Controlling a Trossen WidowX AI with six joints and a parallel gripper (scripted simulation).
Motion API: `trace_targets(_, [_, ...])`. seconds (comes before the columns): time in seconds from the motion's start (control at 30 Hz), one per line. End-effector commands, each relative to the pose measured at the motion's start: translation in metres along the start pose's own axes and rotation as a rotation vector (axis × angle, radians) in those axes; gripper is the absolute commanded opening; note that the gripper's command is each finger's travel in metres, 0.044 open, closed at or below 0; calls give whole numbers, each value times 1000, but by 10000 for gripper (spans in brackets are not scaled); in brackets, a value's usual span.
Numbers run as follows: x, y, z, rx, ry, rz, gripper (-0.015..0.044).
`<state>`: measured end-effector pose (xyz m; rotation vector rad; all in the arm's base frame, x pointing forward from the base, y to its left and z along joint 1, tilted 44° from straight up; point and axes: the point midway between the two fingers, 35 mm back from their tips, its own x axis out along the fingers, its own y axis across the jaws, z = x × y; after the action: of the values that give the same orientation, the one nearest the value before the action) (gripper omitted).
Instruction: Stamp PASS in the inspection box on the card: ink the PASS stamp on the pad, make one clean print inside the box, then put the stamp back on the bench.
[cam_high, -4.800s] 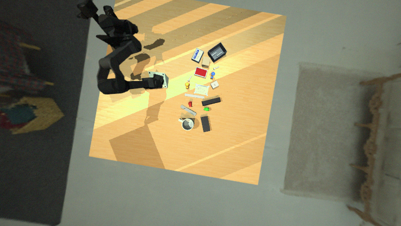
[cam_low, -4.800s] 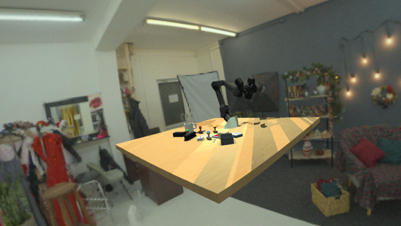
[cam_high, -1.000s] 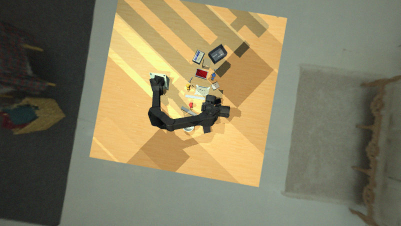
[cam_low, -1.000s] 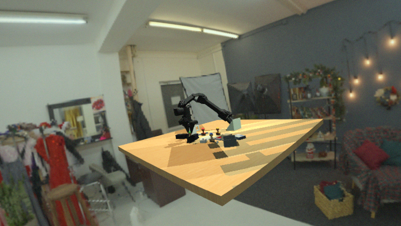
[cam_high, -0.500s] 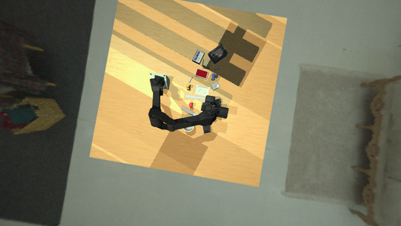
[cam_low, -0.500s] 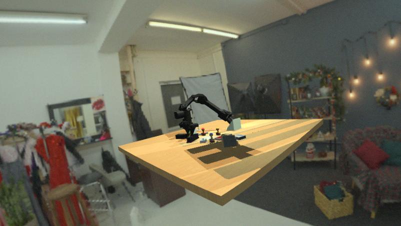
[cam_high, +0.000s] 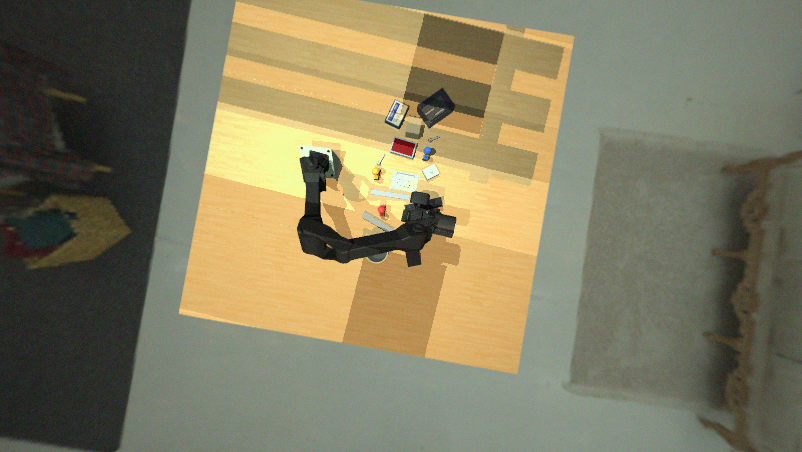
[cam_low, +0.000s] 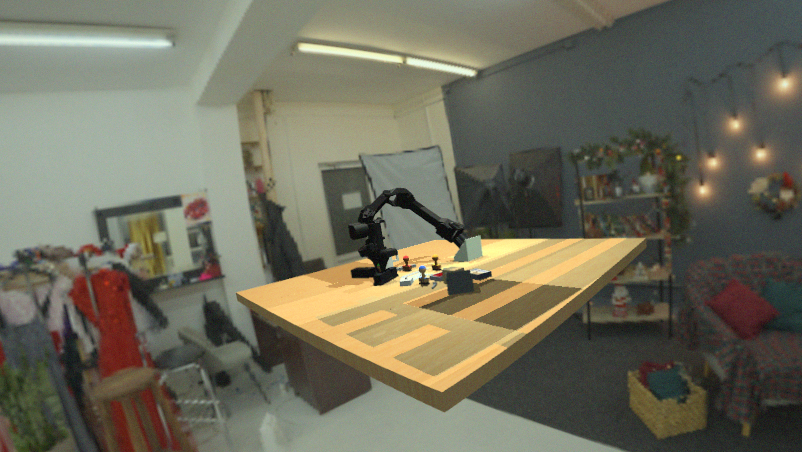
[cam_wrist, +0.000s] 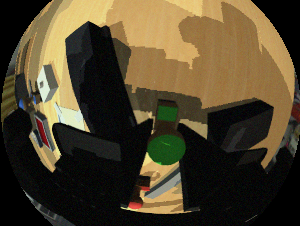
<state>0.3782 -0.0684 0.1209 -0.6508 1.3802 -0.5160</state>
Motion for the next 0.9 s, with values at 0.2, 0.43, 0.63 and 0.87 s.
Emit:
trace_targets(0.2, [-1, 0, 0, 1, -1, 0, 0])
trace_targets(0.43, [-4, 0, 1, 1, -1, 0, 0])
trace_targets(0.63, [-7, 0, 1, 0, -1, 0, 0])
trace_targets(0.87, [-11, 0, 1, 0, 0, 1, 0])
